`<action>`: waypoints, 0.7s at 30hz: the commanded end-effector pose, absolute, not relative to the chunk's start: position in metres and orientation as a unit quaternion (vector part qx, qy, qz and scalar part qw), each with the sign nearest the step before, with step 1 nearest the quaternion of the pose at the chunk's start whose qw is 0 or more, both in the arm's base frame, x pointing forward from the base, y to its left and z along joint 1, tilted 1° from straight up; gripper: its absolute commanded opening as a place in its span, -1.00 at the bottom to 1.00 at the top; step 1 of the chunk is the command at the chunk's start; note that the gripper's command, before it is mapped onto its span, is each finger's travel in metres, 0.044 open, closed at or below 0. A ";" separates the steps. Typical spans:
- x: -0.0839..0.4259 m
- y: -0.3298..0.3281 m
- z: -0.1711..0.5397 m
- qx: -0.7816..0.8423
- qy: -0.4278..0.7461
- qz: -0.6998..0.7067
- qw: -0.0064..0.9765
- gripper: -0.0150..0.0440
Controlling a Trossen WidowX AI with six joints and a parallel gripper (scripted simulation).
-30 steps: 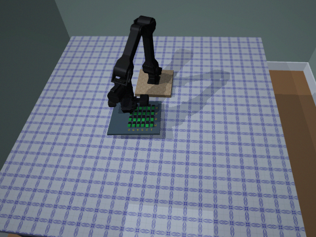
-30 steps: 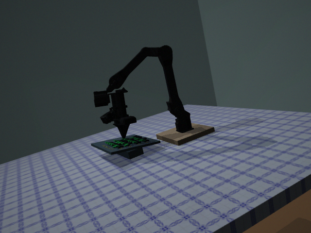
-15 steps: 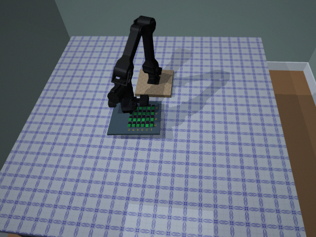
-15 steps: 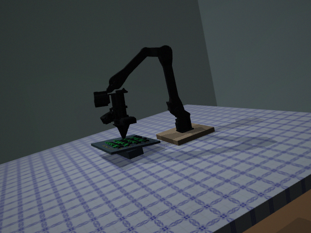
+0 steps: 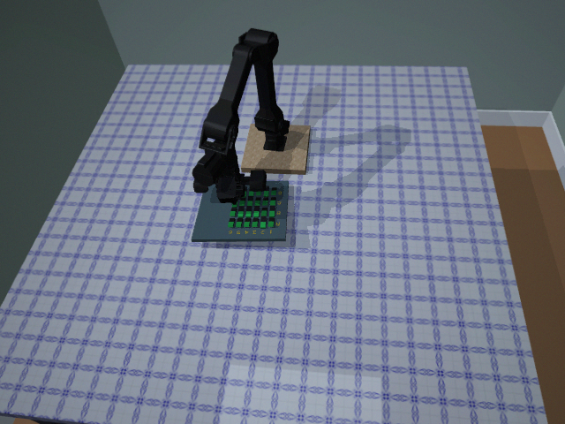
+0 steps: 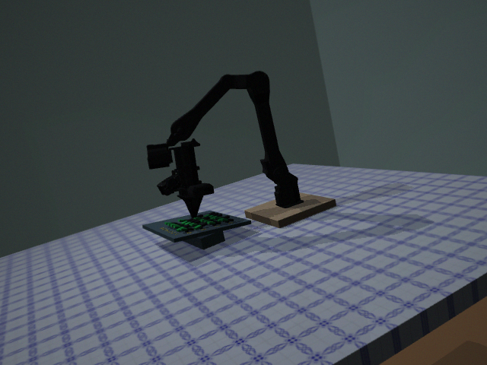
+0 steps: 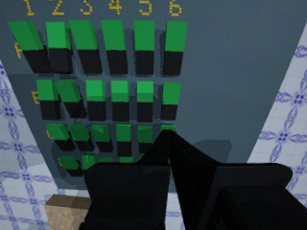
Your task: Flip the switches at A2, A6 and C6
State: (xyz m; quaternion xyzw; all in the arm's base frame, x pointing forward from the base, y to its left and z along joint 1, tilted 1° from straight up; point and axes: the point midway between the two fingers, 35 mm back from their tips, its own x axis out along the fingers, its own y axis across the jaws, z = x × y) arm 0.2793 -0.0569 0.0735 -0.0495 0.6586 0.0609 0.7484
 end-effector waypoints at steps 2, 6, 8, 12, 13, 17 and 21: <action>0.277 -0.058 0.097 -0.049 0.655 0.060 0.751 -0.49; 0.269 -0.059 0.137 -0.048 0.650 0.057 0.756 -0.49; 0.269 -0.059 0.137 -0.048 0.650 0.057 0.756 -0.49; 0.270 -0.052 0.138 -0.048 0.650 0.058 0.756 -0.49; 0.270 -0.044 0.140 -0.048 0.650 0.058 0.756 -0.49; 0.271 -0.007 0.145 -0.047 0.650 0.059 0.757 -0.49; 0.270 -0.005 0.146 -0.047 0.650 0.059 0.757 -0.49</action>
